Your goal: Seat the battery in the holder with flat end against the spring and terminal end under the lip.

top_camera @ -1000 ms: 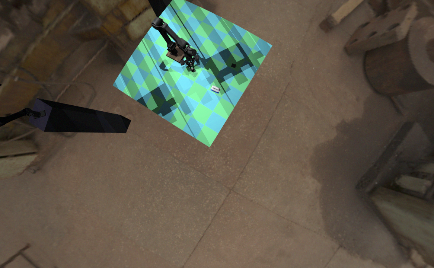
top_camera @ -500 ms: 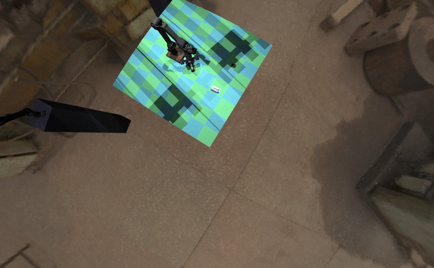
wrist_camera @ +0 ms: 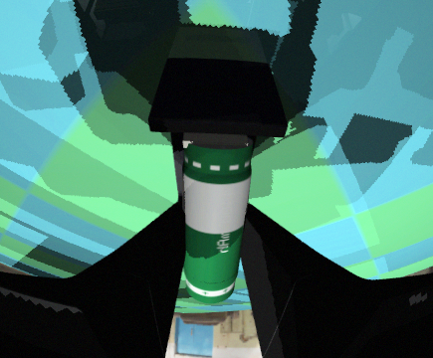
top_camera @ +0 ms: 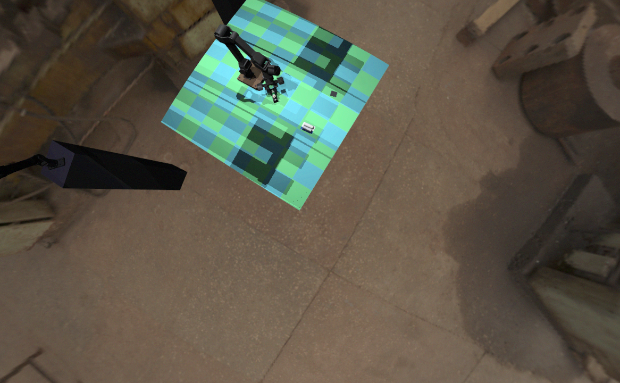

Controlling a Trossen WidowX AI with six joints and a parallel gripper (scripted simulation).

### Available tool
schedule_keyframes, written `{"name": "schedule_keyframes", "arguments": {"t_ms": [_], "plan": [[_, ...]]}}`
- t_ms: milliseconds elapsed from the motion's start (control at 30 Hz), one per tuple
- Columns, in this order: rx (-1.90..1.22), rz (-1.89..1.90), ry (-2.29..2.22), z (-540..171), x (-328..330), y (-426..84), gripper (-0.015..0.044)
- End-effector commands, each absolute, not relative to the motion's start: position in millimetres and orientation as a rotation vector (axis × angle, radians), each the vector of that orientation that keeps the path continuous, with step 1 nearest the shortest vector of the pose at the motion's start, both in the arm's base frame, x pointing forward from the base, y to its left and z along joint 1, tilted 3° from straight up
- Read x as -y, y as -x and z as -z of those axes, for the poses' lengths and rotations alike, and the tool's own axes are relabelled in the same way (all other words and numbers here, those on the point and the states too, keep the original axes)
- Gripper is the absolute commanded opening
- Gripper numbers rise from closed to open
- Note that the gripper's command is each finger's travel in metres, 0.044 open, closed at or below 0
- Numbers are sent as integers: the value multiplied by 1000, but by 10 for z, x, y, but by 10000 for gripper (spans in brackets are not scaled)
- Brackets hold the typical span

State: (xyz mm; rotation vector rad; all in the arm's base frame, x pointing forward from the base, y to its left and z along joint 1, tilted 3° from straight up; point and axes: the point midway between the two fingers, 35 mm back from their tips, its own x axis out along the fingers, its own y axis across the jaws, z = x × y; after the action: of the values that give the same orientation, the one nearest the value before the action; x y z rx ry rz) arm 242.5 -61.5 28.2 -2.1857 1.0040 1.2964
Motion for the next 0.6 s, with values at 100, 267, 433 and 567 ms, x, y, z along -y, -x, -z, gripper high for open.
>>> {"name": "schedule_keyframes", "arguments": {"t_ms": [100, 267, 433, 567], "plan": [[-999, -1314, 2172, -259, 573, -2373, 73], [-994, -1356, 2143, -249, 590, -2384, 73], [-982, -1401, 2111, -237, 600, -2395, 73], [-973, -1436, 2084, -228, 608, -2403, 73]]}}
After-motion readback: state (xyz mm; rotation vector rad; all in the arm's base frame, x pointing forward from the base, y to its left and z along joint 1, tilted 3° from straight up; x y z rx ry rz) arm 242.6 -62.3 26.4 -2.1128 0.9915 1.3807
